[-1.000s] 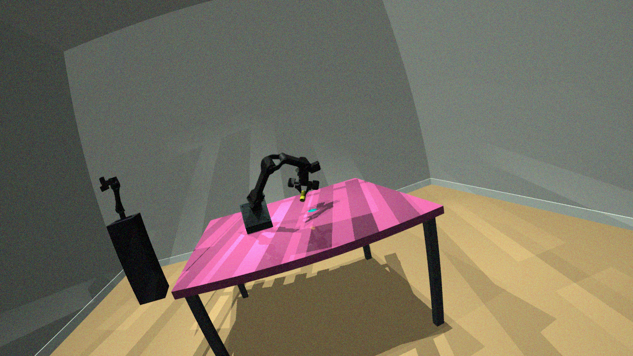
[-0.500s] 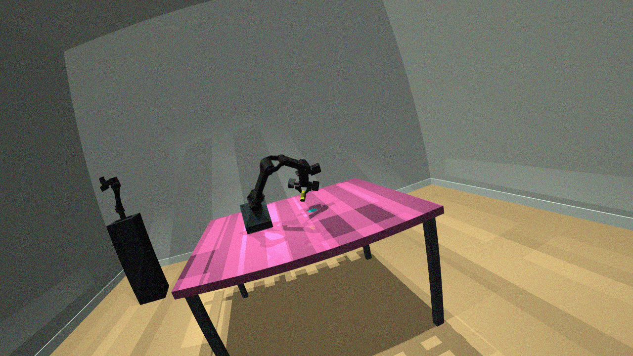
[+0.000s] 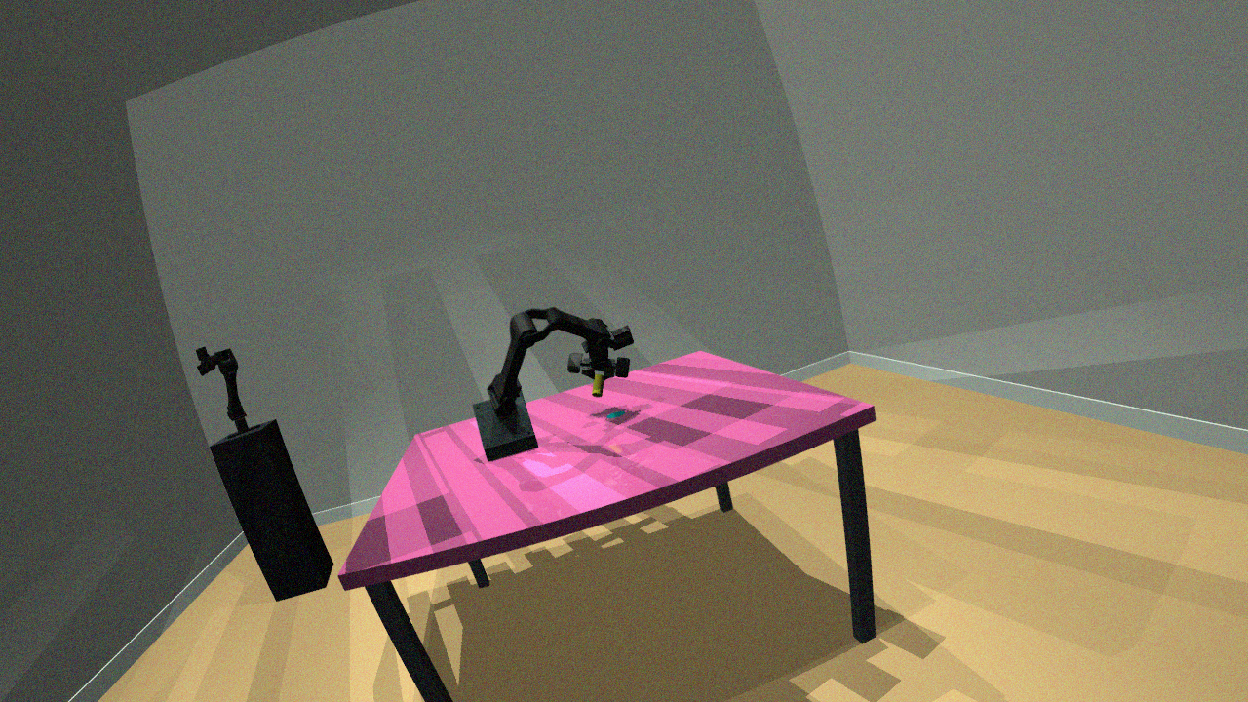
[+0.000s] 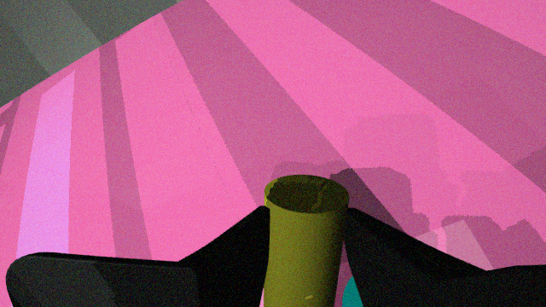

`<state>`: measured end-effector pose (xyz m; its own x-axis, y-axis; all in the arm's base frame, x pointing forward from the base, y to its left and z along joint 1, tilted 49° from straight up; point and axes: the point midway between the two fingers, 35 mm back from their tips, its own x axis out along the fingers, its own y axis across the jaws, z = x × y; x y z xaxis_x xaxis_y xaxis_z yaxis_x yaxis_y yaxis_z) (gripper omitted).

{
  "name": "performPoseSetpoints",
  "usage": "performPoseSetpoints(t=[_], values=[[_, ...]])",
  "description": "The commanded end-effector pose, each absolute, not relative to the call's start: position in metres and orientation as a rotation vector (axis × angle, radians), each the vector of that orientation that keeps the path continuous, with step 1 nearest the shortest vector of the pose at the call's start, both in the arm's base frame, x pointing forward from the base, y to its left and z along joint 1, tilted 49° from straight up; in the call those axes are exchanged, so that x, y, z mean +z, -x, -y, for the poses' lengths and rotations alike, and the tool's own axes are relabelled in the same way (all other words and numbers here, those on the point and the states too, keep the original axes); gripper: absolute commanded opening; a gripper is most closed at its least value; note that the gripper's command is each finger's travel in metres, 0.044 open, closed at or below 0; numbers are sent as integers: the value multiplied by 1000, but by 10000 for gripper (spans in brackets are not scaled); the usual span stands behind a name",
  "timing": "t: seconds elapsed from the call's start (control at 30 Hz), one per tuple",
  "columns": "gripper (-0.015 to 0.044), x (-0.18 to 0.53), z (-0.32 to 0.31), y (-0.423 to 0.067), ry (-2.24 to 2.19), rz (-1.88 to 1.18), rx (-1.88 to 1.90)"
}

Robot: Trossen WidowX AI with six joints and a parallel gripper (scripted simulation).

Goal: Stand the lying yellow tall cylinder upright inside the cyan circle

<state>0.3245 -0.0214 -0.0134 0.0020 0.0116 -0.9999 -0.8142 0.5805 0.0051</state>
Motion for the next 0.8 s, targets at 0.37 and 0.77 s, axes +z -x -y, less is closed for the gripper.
performPoseSetpoints(t=[0.37, 0.77], values=[[105, -11, 21, -324, 706, -1324, 797], [105, -8, 22, -325, 691, -1232, 824]])
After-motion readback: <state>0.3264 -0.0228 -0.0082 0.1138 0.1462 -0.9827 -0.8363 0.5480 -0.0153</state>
